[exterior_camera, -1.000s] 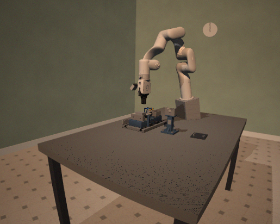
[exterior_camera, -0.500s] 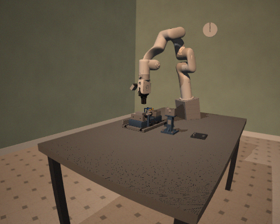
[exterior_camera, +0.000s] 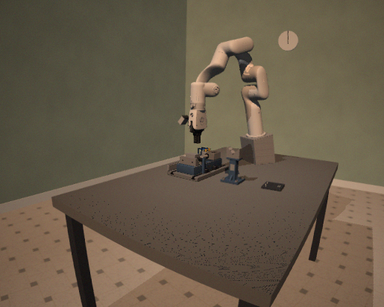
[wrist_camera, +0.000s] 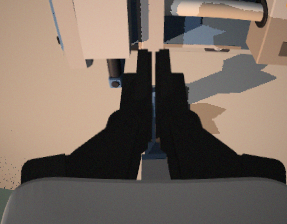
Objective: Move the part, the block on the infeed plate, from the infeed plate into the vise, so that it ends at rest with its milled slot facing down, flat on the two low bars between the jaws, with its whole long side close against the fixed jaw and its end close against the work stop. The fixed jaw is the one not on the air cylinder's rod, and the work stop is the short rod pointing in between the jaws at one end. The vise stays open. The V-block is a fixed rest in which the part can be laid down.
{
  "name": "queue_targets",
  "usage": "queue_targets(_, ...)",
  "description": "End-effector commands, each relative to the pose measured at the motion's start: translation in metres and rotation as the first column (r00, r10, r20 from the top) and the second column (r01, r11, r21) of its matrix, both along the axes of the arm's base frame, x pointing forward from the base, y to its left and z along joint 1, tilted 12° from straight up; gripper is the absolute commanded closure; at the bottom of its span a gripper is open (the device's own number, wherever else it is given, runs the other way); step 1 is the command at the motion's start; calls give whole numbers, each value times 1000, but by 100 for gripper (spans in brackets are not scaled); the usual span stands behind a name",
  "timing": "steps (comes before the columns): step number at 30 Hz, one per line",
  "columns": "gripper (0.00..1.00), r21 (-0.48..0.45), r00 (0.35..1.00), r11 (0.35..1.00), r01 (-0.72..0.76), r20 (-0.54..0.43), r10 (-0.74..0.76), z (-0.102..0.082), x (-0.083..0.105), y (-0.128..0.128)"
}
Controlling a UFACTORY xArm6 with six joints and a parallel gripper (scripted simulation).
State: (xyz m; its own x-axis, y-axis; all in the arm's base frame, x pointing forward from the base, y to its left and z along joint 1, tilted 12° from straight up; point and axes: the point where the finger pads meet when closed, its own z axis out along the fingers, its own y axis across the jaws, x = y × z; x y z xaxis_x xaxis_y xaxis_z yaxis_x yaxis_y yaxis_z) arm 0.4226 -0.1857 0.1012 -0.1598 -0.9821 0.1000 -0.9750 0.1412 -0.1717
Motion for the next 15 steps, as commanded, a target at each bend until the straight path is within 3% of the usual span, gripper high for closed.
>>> queue_targets(1, 100, -2, 1000, 1000, -1, 3, 1, -1, 1, -1)
queue_targets(15, 100, -2, 1000, 1000, -1, 3, 1, -17, 4, -3)
